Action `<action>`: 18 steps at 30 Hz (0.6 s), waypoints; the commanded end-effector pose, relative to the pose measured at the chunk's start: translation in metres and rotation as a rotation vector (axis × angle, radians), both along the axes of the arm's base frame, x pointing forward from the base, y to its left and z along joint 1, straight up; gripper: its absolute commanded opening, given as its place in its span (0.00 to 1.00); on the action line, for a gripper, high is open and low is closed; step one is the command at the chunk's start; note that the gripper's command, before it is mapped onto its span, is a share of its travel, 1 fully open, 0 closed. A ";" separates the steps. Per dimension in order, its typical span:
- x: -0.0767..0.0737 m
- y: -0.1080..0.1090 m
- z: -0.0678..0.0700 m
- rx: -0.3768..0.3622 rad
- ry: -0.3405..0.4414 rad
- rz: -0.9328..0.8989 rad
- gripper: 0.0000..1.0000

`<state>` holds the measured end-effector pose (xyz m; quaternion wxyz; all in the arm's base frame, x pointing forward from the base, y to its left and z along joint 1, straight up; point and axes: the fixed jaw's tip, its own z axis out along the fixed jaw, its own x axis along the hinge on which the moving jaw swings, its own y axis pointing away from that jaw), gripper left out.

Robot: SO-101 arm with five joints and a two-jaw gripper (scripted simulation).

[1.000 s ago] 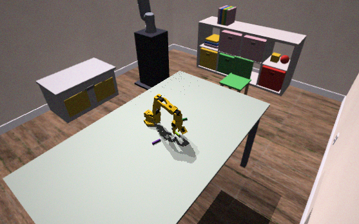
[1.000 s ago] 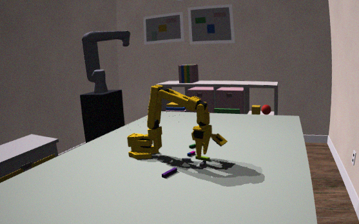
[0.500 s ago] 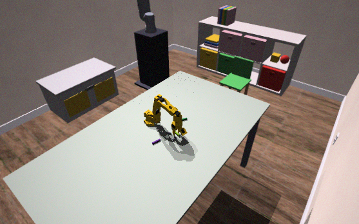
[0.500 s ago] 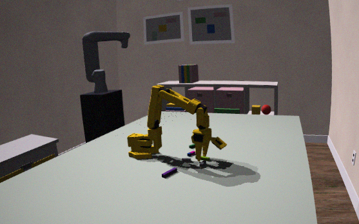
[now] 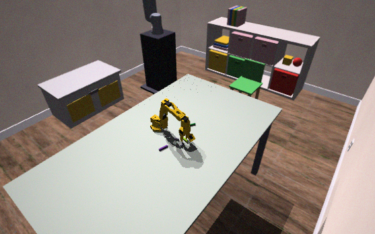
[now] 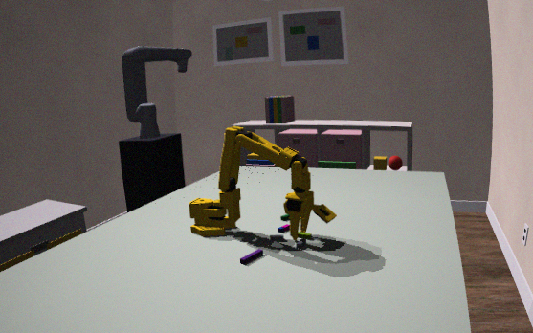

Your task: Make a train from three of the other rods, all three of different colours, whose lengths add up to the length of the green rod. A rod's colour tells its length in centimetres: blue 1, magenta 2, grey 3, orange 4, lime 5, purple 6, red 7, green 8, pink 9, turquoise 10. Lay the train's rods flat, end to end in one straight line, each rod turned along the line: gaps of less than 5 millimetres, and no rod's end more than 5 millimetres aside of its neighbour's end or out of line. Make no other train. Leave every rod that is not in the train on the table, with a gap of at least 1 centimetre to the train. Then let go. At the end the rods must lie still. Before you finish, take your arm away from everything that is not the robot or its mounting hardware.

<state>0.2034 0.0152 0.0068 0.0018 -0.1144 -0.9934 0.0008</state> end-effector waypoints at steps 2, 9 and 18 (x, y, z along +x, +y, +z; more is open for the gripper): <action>0.007 0.000 0.008 0.003 -0.051 -0.006 0.19; 0.007 0.000 0.008 0.003 -0.051 -0.006 0.18; 0.007 0.000 0.008 0.003 -0.051 -0.006 0.15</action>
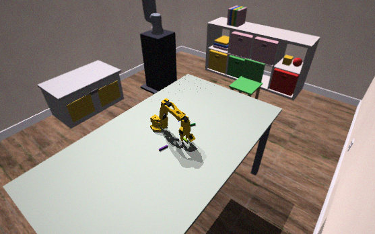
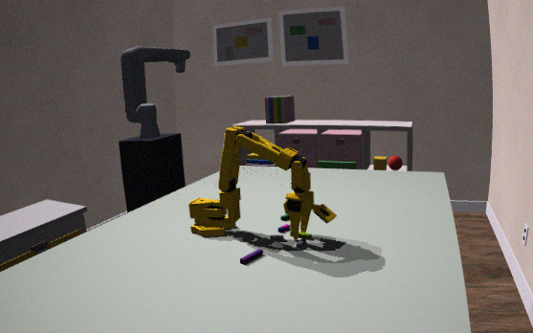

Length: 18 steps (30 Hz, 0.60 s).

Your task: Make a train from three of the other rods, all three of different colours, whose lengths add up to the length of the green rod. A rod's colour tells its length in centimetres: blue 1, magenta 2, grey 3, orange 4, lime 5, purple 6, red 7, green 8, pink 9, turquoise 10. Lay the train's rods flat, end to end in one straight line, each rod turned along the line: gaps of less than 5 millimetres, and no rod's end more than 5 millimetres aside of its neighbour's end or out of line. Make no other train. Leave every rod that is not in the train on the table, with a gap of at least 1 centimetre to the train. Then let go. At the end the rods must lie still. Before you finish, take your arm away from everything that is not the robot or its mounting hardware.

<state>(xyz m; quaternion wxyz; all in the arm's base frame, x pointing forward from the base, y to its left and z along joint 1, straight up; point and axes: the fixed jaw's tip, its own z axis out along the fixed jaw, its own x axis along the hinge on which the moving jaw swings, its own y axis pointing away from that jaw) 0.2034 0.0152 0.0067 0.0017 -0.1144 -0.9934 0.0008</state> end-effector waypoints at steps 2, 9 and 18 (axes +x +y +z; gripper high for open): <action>0.007 0.000 0.008 0.003 -0.051 -0.006 0.14; 0.007 0.000 0.008 0.003 -0.051 -0.006 0.09; 0.007 0.000 0.008 0.003 -0.051 -0.006 0.04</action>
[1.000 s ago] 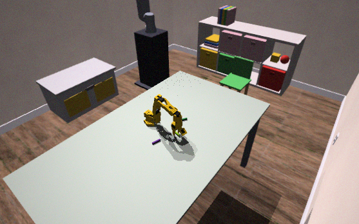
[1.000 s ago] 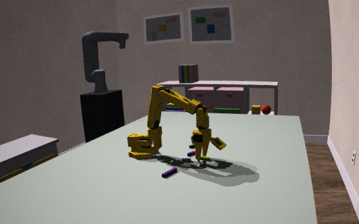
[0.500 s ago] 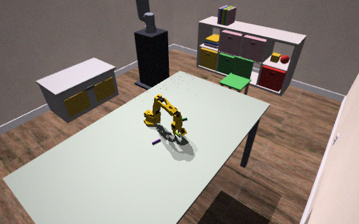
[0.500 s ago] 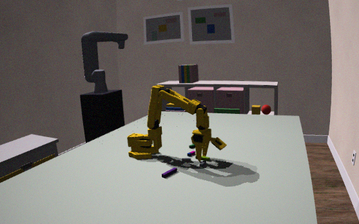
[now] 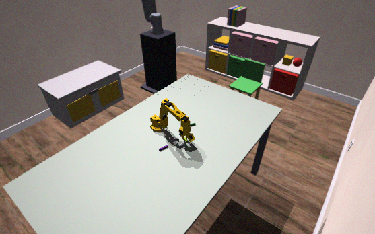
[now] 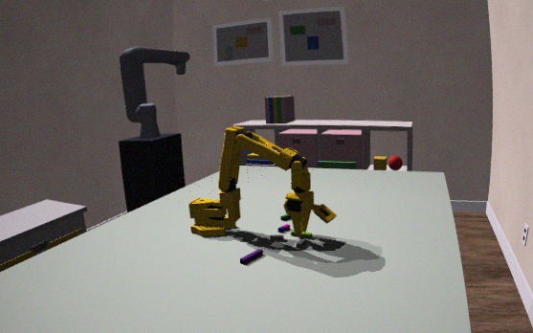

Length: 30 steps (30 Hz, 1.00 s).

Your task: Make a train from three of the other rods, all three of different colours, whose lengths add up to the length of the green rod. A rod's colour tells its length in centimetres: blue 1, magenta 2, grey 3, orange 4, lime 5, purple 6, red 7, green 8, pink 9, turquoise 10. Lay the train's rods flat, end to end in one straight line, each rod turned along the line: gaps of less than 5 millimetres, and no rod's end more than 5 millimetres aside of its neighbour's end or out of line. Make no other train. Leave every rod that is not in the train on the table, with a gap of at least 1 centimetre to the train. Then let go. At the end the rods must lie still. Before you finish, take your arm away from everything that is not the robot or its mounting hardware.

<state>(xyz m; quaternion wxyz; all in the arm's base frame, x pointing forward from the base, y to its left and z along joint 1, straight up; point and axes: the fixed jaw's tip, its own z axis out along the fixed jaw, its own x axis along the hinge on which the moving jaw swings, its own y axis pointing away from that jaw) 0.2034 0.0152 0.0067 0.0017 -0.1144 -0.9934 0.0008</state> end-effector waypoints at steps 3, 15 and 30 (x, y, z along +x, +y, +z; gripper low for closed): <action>0.007 0.000 0.008 0.003 -0.051 -0.006 0.02; 0.007 0.000 0.008 0.003 -0.051 -0.006 0.00; 0.007 0.000 0.008 0.003 -0.051 -0.006 0.00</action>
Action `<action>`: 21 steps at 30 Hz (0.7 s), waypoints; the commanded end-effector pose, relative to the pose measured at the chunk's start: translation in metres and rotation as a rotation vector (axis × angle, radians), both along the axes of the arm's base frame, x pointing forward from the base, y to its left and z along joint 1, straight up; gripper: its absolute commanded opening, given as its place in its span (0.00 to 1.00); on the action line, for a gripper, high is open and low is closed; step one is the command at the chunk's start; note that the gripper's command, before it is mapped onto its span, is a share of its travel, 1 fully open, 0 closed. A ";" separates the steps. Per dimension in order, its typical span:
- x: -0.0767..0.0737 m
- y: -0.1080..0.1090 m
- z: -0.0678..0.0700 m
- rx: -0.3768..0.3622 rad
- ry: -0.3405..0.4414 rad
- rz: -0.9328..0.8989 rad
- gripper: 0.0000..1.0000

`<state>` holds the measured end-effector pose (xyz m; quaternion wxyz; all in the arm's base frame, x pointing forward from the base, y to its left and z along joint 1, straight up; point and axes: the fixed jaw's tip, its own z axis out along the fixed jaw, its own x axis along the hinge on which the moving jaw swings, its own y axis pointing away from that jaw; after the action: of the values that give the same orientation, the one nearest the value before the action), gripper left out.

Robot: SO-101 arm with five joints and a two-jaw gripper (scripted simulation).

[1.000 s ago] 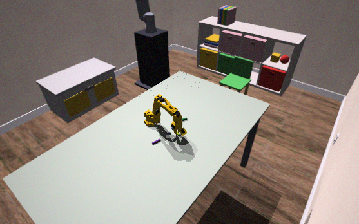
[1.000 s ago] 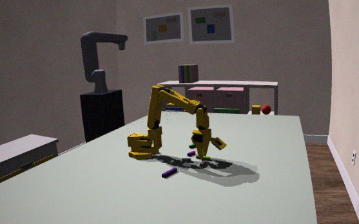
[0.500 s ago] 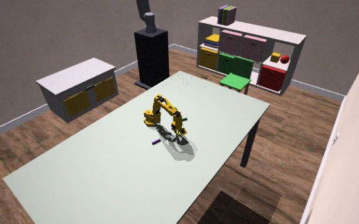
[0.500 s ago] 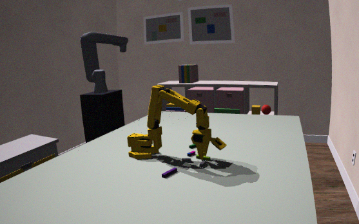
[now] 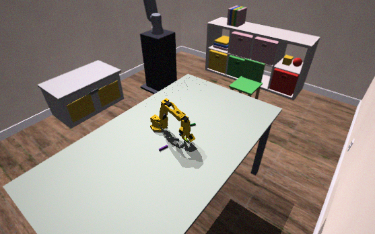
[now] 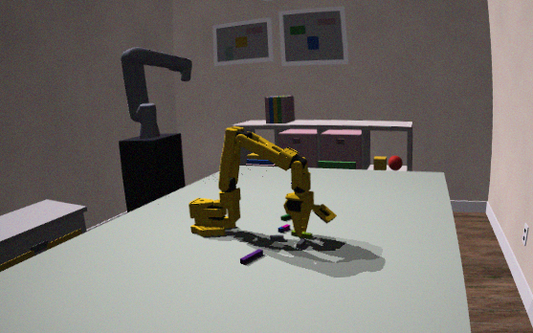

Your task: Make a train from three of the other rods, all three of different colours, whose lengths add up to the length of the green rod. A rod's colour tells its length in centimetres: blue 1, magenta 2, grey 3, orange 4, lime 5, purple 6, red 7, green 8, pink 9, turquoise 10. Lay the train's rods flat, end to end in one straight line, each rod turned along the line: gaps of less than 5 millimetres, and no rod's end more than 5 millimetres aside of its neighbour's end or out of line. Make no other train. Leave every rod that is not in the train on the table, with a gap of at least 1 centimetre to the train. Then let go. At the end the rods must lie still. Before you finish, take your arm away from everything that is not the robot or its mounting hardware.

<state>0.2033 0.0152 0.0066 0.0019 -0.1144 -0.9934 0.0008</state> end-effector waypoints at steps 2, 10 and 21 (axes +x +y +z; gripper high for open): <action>0.007 0.000 0.008 0.003 -0.051 -0.006 0.00; 0.008 0.000 0.010 0.003 -0.051 -0.006 0.00; 0.007 -0.002 0.027 0.003 -0.052 -0.006 0.00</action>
<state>0.2027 0.0138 0.0176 0.0057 -0.1171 -0.9931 0.0014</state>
